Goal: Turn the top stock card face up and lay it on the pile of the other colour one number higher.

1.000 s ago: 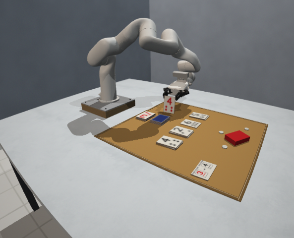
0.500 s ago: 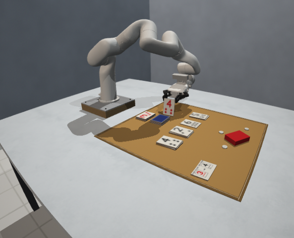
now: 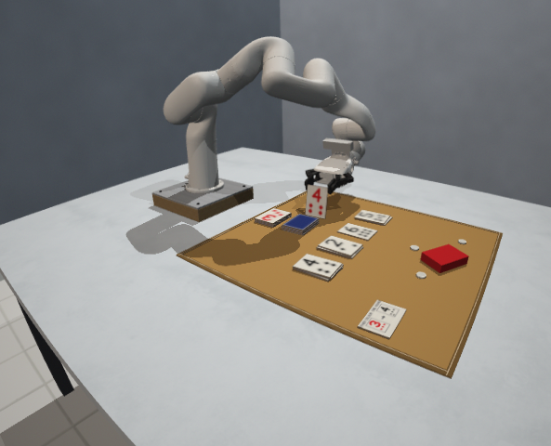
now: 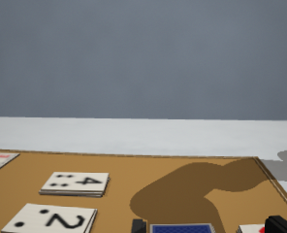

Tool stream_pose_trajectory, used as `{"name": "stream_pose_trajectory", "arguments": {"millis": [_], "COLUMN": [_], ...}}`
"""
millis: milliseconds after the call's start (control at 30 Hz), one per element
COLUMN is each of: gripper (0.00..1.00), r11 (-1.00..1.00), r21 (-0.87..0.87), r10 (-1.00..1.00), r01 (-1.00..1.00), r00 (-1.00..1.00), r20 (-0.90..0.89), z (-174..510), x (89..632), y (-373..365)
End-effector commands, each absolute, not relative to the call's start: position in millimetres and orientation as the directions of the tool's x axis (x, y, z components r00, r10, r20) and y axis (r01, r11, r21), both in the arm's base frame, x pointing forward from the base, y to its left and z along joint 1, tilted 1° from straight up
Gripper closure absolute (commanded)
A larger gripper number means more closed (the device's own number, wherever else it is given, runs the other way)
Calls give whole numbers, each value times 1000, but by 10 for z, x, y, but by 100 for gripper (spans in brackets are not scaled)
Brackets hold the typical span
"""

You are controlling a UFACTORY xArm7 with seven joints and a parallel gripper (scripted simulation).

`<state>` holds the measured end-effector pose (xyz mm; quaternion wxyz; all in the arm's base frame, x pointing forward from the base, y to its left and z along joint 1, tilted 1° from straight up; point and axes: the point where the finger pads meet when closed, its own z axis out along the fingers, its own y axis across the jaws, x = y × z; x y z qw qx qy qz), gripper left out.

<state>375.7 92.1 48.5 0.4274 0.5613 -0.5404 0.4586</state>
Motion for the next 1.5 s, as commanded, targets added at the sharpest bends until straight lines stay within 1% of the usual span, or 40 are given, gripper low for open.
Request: {"name": "stream_pose_trajectory", "arguments": {"millis": [0, 1467], "gripper": [26, 26], "r11": [-51, -51], "r21": [-19, -19], "r10": [-216, -216], "r01": [-999, -999], "r00": [-7, -7], "r20": [976, 976], "z": [495, 463], "x": [3764, 3757], "y": [928, 1053]}}
